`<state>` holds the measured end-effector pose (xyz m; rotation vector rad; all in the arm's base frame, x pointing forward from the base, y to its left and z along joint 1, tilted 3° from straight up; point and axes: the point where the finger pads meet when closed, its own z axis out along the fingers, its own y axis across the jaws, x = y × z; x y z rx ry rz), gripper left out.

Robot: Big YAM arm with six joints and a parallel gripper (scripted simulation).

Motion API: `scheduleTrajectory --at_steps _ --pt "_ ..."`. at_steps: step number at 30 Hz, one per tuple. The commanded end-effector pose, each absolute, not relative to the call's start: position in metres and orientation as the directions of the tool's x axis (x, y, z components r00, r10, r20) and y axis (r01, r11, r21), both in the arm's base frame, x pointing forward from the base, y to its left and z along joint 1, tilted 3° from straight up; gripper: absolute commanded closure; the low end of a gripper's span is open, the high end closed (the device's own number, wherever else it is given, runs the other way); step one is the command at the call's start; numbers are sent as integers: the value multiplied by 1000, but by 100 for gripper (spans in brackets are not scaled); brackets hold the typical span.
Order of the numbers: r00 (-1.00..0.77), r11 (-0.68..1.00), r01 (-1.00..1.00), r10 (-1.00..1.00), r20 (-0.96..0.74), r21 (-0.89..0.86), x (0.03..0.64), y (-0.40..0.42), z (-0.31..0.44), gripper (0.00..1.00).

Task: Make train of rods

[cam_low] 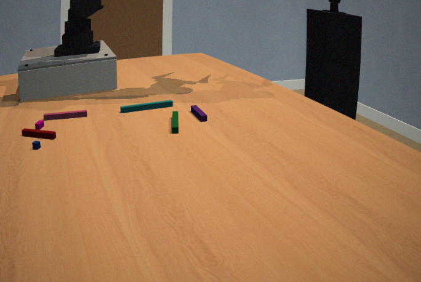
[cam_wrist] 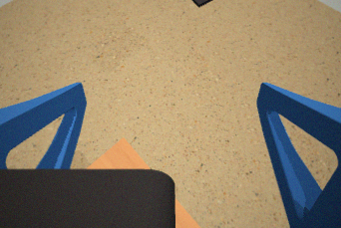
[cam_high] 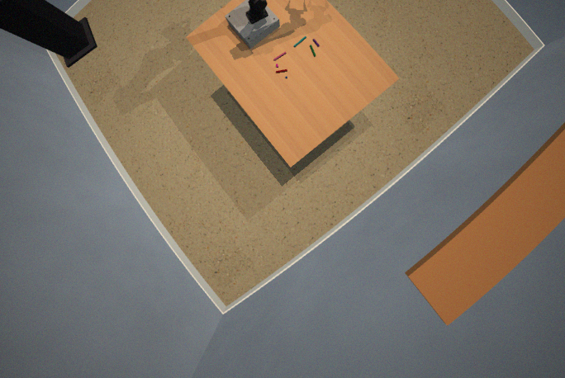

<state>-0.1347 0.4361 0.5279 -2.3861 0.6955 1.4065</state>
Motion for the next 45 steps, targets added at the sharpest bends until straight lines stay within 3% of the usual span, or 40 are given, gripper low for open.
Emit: scheduleTrajectory --at_steps 1,5,17,18,21,22,26,27,31,32,36,37,45 --pt "355 -801 -597 -318 -879 49 -121 444 528 0" --pt "271 -694 -705 -457 -847 149 -82 464 502 0" --pt "148 -546 -801 -578 -802 245 -35 476 476 0" --pt "73 -456 -840 -630 -773 293 -10 481 463 0" --pt "73 -457 -840 -630 -773 293 -10 481 463 0" --pt "-12 -356 -871 -674 -739 339 17 483 448 0" --pt "-12 -356 -871 -674 -739 339 17 483 448 0" --pt "-106 -247 -890 -706 -700 384 45 484 433 0" --pt "-97 -261 -887 -700 -708 380 39 481 438 0" --pt "-206 -131 -896 -725 -657 425 74 483 417 0" --pt "-206 -133 -895 -725 -657 426 74 483 417 0" --pt "-310 -10 -887 -729 -610 462 104 479 401 0" --pt "-286 -44 -890 -720 -632 454 88 472 415 0"
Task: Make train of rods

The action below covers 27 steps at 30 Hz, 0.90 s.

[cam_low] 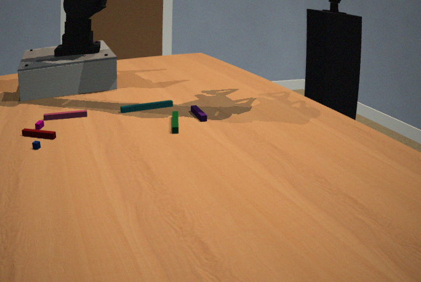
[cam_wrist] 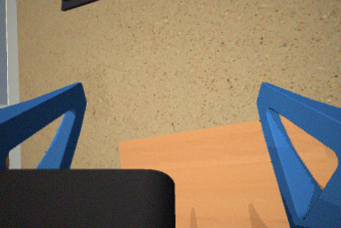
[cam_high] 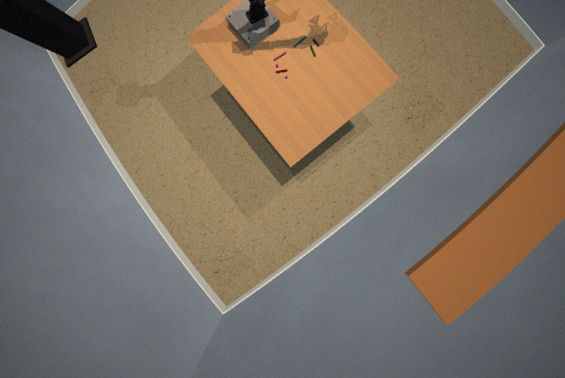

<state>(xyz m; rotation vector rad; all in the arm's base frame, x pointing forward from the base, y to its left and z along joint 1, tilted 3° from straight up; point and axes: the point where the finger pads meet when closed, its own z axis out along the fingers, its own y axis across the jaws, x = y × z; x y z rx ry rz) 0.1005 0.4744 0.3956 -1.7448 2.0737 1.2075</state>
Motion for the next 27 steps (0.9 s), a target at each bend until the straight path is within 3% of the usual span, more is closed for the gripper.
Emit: scheduleTrajectory --at_steps 1,2,3,8,9,24,25,27 --pt "-286 -45 -890 -719 -634 453 88 472 416 0" --pt "-286 -45 -890 -719 -634 453 88 472 416 0" --pt "-417 114 -861 -717 -559 495 134 472 384 0" --pt "-418 115 -859 -720 -554 499 133 471 383 0" --pt "-523 237 -818 -686 -506 523 164 464 367 0" --pt "-510 220 -825 -686 -518 520 158 462 375 0" --pt "-625 357 -758 -638 -450 545 193 452 349 0" --pt "-625 357 -758 -638 -450 545 193 452 349 0"
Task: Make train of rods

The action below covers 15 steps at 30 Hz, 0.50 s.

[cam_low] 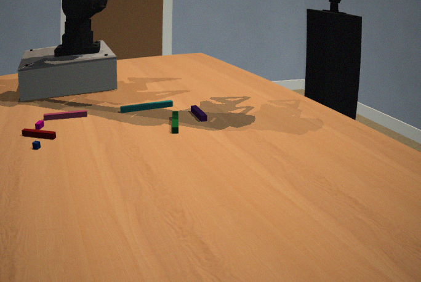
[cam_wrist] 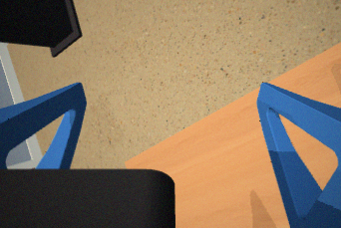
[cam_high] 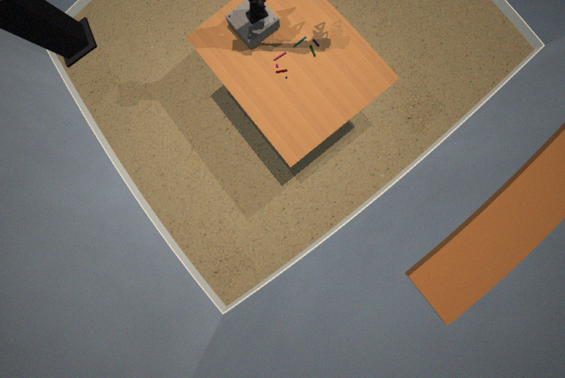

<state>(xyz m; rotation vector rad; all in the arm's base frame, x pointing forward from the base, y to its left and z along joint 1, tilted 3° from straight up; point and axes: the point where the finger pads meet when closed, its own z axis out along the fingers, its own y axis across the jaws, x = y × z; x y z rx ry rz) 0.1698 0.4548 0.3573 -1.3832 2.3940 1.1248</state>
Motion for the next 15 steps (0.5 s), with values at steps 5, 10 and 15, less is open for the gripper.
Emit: scheduleTrajectory --at_steps 5,10,15 --pt "-626 358 -756 -642 -443 548 191 451 349 0" --pt "-605 329 -771 -646 -466 545 180 452 361 0" --pt "-613 341 -767 -640 -463 544 188 451 358 0"
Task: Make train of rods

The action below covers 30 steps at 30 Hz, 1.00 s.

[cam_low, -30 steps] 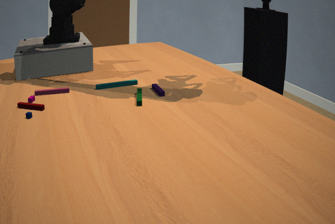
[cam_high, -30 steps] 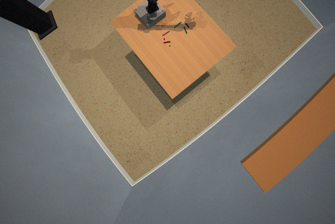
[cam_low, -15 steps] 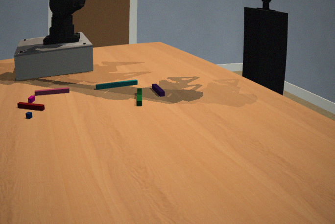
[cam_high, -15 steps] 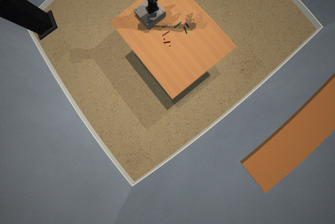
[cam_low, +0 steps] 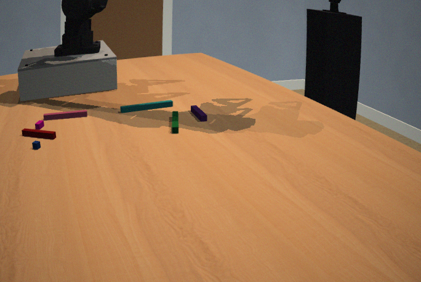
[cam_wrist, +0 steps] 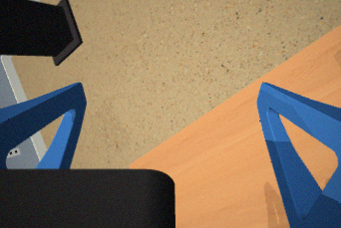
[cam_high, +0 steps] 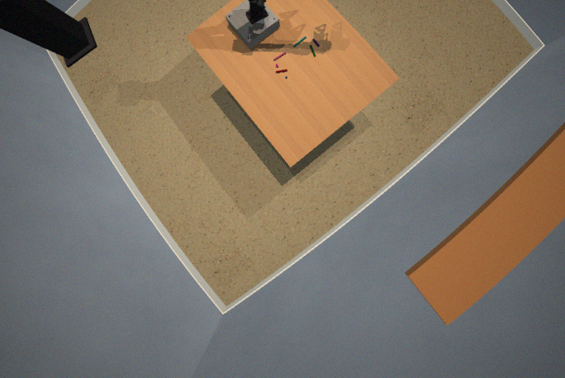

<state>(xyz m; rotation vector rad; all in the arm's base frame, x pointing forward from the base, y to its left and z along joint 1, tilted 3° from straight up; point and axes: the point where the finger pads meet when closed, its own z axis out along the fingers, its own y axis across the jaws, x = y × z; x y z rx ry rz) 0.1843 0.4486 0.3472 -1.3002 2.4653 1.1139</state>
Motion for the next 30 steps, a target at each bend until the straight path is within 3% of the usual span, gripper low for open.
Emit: scheduleTrajectory --at_steps 1,3,4,9,10,27,28,30 --pt "-610 337 -769 -643 -463 544 185 452 358 0" --pt "-609 336 -769 -644 -463 544 185 452 358 0" --pt "-719 470 -681 -573 -393 561 222 438 332 0" --pt "-721 472 -678 -576 -385 564 221 437 331 0" --pt "-804 573 -588 -491 -335 571 250 421 314 0" --pt "-789 550 -608 -501 -356 572 241 422 327 0" --pt "-876 663 -480 -394 -278 574 276 402 296 0" --pt "-876 663 -480 -394 -278 574 276 402 296 0"
